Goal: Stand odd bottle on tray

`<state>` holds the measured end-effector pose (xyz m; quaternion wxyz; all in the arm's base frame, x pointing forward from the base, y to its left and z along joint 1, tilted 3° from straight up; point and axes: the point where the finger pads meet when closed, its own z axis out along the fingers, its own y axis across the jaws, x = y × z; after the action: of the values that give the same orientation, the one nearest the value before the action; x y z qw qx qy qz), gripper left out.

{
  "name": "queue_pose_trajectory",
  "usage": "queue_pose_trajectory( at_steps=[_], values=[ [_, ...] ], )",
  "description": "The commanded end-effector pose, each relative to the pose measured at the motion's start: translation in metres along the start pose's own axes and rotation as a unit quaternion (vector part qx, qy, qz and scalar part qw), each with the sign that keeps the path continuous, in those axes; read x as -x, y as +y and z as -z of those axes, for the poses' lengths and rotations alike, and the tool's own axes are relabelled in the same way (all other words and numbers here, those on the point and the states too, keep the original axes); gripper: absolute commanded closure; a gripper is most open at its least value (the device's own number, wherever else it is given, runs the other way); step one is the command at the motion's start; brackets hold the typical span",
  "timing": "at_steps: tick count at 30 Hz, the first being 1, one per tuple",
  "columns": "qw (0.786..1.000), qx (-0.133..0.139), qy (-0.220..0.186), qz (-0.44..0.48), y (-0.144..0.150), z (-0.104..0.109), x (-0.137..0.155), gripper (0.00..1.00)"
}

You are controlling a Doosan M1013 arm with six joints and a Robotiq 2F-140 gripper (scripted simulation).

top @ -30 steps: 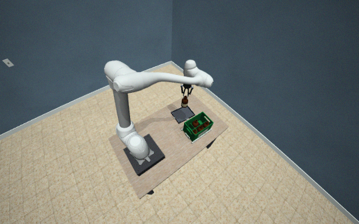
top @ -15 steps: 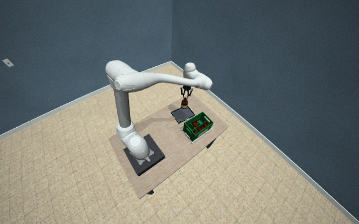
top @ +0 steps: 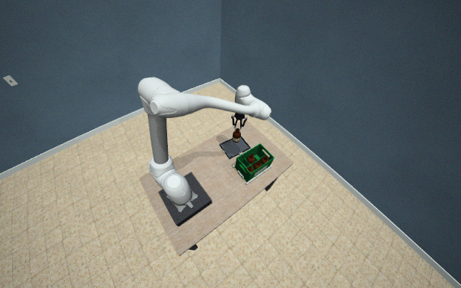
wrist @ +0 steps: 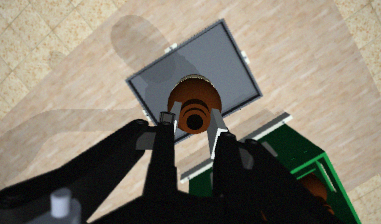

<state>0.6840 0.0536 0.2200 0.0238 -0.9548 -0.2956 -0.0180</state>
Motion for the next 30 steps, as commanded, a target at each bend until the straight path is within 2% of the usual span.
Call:
queue_pose_trajectory(
  at_steps=[1,11,30],
  values=[
    [1.000,0.000,-0.002,-0.001,-0.001,-0.016,0.001,1.00],
    [1.000,0.000,-0.002,-0.001,-0.001,-0.045,0.002,1.00],
    [1.000,0.000,-0.002,-0.001,-0.001,-0.078,0.002,1.00]
  ],
)
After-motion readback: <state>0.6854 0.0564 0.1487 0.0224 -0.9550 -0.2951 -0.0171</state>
